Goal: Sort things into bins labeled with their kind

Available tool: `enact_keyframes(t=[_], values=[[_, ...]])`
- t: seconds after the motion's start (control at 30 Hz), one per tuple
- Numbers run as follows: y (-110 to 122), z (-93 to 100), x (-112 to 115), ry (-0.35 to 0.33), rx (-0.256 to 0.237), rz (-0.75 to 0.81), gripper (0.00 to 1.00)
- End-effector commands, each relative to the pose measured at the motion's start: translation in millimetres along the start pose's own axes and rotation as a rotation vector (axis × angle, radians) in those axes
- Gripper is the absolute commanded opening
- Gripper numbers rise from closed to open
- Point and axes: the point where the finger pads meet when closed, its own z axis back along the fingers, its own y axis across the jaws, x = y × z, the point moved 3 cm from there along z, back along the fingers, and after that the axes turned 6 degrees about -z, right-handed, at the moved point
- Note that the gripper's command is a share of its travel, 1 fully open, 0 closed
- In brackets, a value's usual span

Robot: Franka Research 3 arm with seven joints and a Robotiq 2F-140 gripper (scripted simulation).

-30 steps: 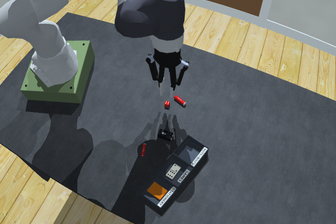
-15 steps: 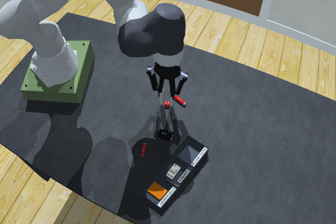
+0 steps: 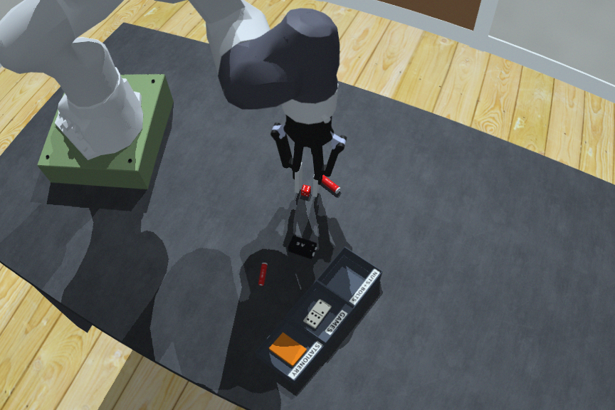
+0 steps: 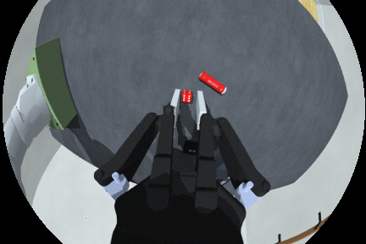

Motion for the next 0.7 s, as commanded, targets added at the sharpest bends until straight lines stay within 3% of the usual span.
enact_keyframes(t=[0.0, 0.67], values=[[0, 0.7, 0, 0.0, 0.008, -0.027, 0.19], [-1, -11.3, -1, 0.0, 0.008, -0.027, 0.19]])
